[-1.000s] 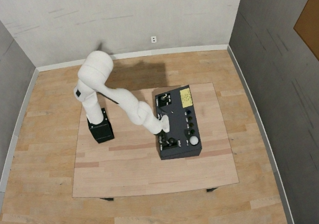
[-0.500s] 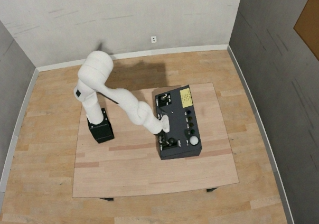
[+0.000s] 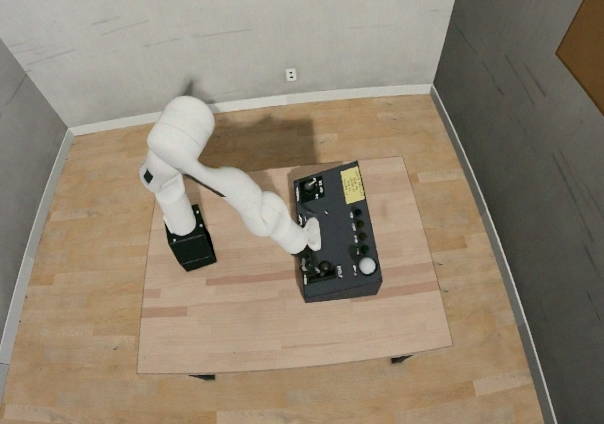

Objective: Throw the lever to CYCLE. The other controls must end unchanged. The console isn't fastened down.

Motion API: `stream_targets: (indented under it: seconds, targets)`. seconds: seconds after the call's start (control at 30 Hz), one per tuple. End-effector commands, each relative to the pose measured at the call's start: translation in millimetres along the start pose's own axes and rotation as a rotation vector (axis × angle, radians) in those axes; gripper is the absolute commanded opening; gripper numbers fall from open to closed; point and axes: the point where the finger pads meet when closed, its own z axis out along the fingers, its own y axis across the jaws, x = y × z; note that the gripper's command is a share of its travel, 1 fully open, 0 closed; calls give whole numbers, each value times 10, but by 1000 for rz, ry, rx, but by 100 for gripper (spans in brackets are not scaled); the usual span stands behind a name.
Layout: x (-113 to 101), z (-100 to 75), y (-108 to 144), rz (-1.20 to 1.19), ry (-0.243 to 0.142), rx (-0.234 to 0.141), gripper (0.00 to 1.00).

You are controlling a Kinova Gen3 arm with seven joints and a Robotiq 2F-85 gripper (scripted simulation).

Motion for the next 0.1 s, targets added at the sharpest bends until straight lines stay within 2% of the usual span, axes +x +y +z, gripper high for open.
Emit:
stream_targets:
  seconds: [0.0,0.07]
  targets:
    - [7,-4,3,0,1,-1,100]
    - [7,-4,3,0,1,-1,100]
